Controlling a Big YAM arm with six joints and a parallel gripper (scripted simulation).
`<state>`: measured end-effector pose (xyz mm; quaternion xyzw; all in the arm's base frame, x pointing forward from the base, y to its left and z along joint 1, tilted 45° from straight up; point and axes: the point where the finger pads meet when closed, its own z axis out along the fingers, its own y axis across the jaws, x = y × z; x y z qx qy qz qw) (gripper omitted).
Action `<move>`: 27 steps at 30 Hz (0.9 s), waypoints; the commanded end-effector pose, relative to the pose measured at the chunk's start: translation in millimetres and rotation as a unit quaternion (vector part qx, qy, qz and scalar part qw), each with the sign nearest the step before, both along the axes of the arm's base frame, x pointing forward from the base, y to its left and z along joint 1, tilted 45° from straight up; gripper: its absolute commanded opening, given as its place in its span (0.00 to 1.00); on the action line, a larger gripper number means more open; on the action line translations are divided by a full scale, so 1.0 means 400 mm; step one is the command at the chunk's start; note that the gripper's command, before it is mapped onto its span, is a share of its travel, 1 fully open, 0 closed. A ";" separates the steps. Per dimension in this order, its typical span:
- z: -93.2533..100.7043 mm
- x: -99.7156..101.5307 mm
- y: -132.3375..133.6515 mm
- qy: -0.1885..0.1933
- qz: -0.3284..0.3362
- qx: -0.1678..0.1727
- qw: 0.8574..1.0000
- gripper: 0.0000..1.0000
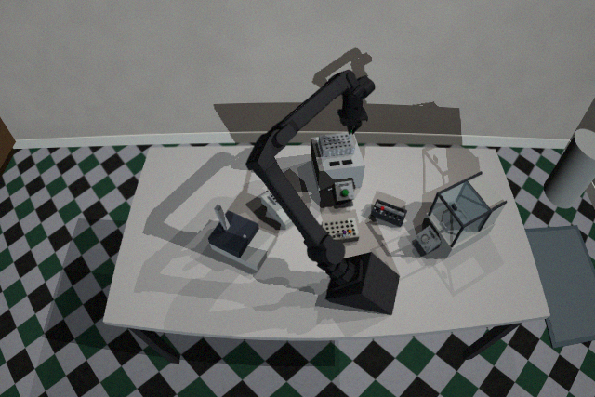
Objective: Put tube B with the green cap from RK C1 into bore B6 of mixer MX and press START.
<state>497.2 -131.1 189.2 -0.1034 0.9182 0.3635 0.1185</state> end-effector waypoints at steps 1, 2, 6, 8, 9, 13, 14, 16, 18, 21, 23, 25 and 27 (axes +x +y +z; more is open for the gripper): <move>0.027 0.019 0.038 -0.015 0.006 -0.007 1.000 0.09; 0.027 0.019 0.038 -0.015 0.006 -0.007 1.000 0.09; 0.021 0.021 0.047 -0.016 0.006 -0.007 1.000 0.09; 0.006 0.023 0.052 -0.013 0.006 -0.006 1.000 0.09; -0.005 0.024 0.051 -0.009 0.006 -0.004 1.000 0.09; 0.003 0.032 0.047 -0.010 0.006 -0.004 1.000 0.09; 0.002 0.031 0.047 -0.010 0.006 -0.004 1.000 0.09; 0.000 0.030 0.047 -0.010 0.007 -0.004 1.000 0.09; -0.002 0.029 0.047 -0.009 0.008 -0.004 1.000 0.09; -0.003 0.029 0.047 -0.009 0.008 -0.004 1.000 0.09; -0.005 0.028 0.047 -0.009 0.008 -0.004 1.000 0.09; -0.007 0.027 0.047 -0.008 0.009 -0.003 1.000 0.09; -0.009 0.026 0.047 -0.008 0.009 -0.003 1.000 0.09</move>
